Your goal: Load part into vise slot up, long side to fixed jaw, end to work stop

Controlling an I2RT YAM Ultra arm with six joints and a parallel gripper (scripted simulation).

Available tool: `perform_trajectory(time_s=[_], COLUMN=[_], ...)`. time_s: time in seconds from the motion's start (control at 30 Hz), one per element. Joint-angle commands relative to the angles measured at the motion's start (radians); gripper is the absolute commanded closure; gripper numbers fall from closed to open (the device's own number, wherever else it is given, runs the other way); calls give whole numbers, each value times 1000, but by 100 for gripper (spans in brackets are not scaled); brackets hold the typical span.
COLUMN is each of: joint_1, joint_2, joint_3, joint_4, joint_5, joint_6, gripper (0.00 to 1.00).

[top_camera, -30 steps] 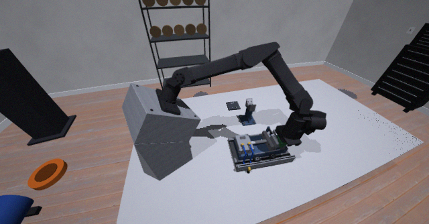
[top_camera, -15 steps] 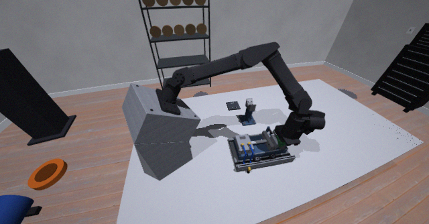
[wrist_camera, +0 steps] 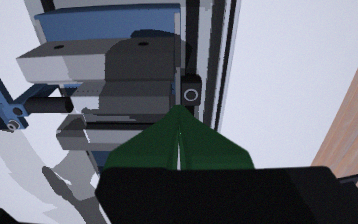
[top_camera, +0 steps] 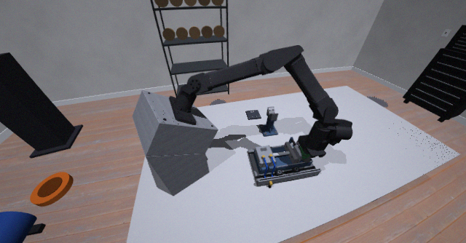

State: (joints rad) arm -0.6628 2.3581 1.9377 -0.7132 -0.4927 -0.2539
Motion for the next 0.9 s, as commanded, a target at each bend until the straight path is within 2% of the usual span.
perform_trajectory(time_s=[0.0, 0.87], joint_1=[-1, 9], joint_2=[-43, -61], joint_3=[-16, -38], joint_4=[3, 22], joint_5=[-7, 1], joint_6=[9, 22], gripper=[100, 100])
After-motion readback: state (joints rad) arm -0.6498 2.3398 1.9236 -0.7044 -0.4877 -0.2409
